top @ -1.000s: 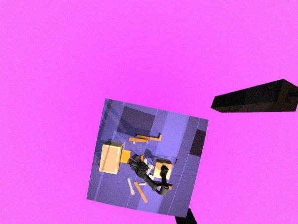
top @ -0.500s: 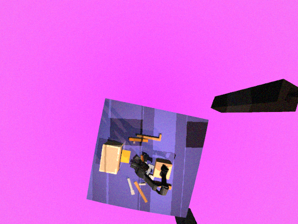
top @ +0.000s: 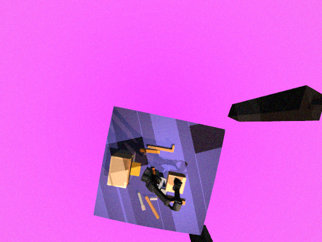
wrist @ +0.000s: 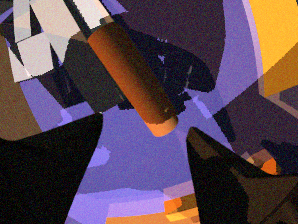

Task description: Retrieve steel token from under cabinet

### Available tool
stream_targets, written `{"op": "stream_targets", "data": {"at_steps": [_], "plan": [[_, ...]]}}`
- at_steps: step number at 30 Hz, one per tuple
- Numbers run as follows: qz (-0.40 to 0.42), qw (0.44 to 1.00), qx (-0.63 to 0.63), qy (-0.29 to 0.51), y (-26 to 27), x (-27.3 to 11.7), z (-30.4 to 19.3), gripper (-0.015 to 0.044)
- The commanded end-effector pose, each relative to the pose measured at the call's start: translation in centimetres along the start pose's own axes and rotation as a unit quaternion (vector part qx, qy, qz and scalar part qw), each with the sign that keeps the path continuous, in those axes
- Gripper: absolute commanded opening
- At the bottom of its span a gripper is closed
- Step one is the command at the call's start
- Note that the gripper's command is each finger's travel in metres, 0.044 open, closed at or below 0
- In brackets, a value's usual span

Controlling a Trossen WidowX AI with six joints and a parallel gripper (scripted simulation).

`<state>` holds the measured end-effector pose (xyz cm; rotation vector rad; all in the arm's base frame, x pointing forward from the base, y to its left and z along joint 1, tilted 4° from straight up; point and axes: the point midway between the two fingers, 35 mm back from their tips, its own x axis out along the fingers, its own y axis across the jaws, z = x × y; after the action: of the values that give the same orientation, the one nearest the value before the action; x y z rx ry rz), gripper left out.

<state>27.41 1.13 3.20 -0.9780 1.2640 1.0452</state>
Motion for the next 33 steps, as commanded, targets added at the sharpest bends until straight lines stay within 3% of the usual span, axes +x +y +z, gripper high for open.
{"op": "stream_targets", "data": {"at_steps": [1, 33], "plan": [[-0.001, 1.000, -0.016, 0.001, -0.01, -0.05, -0.03, 0.0270], [0.000, 0.990, -0.144, 0.001, 0.00, -0.05, 0.00, 0.0270]]}}
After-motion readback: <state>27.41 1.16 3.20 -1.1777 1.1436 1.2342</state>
